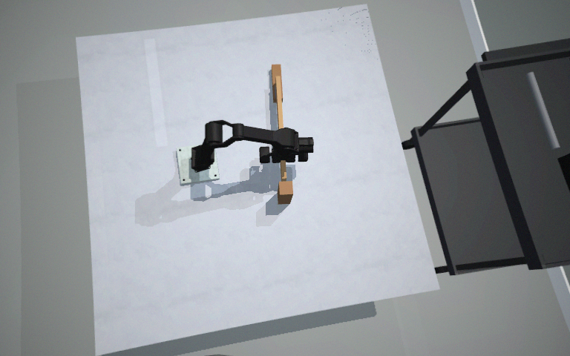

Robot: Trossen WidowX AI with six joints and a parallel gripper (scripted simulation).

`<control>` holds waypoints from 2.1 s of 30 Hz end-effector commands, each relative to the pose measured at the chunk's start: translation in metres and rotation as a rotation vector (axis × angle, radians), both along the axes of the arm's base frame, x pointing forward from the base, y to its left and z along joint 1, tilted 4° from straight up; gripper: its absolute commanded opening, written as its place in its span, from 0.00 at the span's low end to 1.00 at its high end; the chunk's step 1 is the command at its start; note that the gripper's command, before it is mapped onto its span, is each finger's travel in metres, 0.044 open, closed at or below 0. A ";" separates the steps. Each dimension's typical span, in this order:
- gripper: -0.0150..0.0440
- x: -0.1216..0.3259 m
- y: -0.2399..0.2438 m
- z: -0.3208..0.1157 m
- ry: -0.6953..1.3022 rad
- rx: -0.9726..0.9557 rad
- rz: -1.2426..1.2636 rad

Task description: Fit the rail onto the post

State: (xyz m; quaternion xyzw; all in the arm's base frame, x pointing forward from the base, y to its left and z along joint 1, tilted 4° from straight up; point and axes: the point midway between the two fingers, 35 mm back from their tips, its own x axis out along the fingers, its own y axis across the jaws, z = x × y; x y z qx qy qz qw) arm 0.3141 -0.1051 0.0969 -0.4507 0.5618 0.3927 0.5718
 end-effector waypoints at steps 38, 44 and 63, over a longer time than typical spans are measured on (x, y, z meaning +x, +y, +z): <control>0.25 -0.003 -0.014 0.003 -0.006 -0.005 0.002; 0.25 -0.003 -0.015 0.003 -0.006 -0.005 0.002; 0.25 -0.005 -0.021 0.003 -0.006 -0.006 0.002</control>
